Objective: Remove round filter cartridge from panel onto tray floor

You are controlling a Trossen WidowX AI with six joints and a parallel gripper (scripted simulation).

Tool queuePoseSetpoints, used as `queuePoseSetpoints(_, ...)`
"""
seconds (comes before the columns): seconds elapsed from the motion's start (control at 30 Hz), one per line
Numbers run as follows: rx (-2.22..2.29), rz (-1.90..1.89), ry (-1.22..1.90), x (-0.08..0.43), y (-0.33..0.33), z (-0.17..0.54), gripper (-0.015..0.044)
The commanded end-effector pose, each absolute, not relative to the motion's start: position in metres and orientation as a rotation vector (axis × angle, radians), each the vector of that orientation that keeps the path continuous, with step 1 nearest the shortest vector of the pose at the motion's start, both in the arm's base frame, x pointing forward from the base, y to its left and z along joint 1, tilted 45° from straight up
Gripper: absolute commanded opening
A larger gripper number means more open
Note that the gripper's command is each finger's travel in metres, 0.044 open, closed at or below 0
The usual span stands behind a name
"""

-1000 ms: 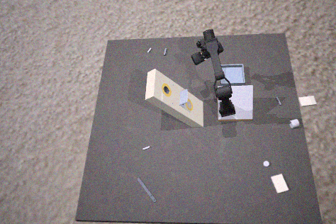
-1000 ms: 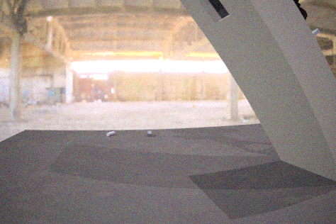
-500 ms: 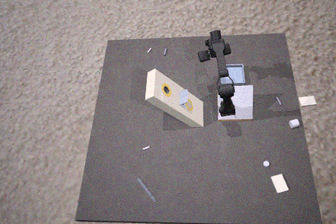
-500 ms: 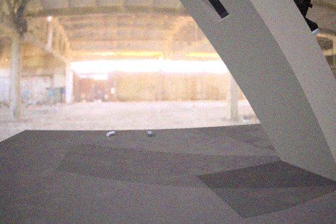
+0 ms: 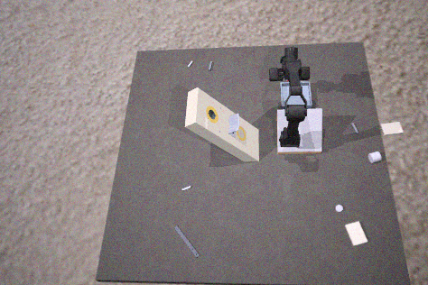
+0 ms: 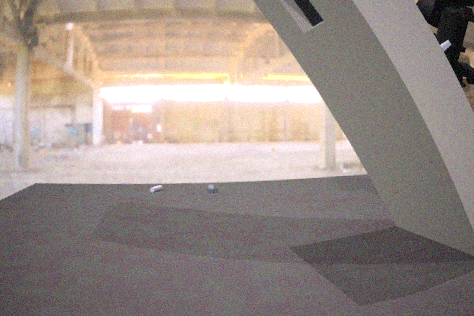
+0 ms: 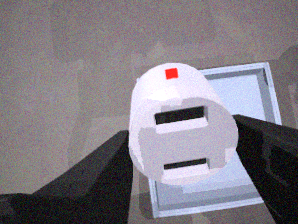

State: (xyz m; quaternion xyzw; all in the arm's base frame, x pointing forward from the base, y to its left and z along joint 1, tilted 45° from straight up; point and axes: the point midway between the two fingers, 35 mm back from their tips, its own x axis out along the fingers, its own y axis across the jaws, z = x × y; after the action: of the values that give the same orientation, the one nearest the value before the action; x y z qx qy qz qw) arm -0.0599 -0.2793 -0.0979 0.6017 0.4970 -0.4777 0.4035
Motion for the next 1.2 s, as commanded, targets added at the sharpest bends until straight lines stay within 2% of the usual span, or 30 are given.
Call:
queuePoseSetpoints(0.0, 1.557, -1.285, 1.268, -0.076, -0.26, -0.113, 0.0)
queuePoseSetpoints(0.23, 1.603, -1.401, 1.278, -0.096, -0.231, -0.128, 0.0)
queuePoseSetpoints(0.93, 1.603, -1.401, 1.279, -0.087, -0.18, -0.182, 0.0)
queuePoseSetpoints(1.17, 1.612, -1.397, 1.278, -0.086, -0.181, -0.179, 0.0184)
